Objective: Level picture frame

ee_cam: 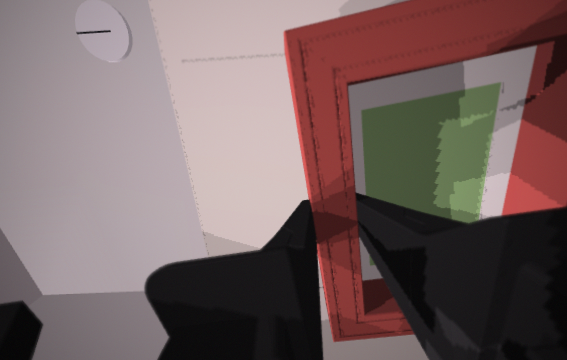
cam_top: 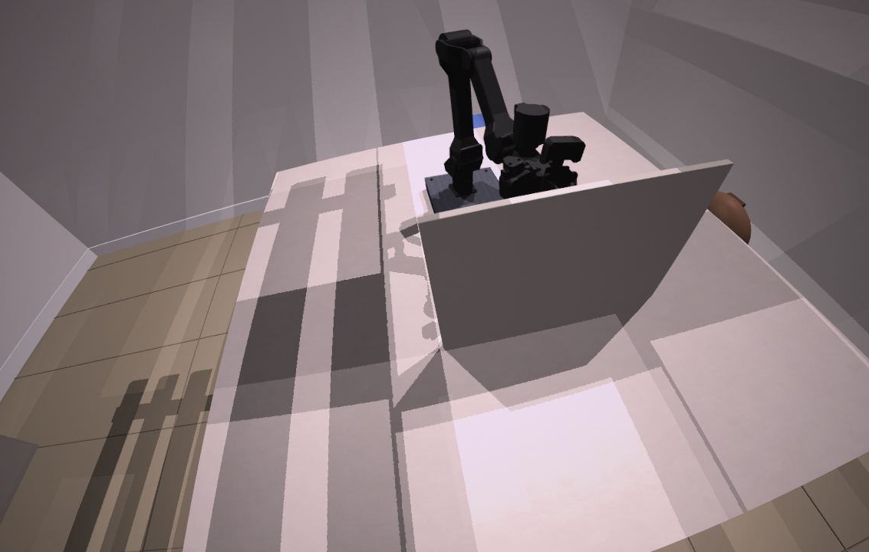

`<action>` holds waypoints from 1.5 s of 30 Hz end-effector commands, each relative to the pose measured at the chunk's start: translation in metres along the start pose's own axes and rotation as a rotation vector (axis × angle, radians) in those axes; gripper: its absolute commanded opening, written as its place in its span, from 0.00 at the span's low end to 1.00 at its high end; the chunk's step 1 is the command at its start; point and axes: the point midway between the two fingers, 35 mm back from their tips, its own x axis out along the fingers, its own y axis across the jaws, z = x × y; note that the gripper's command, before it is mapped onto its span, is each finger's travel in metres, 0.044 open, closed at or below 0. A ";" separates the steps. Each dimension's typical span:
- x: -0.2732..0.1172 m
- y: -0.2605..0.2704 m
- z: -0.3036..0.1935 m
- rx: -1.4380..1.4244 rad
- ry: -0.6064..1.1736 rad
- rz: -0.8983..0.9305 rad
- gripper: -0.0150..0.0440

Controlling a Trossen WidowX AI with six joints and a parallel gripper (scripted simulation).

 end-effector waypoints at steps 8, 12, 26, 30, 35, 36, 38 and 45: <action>0.000 0.002 0.001 0.005 -0.002 0.009 0.25; 0.000 0.002 0.001 0.005 -0.002 0.009 0.25; 0.000 0.003 0.002 0.005 -0.002 0.009 0.25; 0.000 0.003 0.002 0.005 -0.002 0.009 0.25; 0.000 0.004 0.003 0.005 -0.002 0.009 0.25; 0.000 0.004 0.003 0.005 -0.002 0.009 0.25; 0.000 0.004 0.003 0.005 -0.002 0.009 0.25; 0.000 0.004 0.004 0.005 -0.002 0.009 0.25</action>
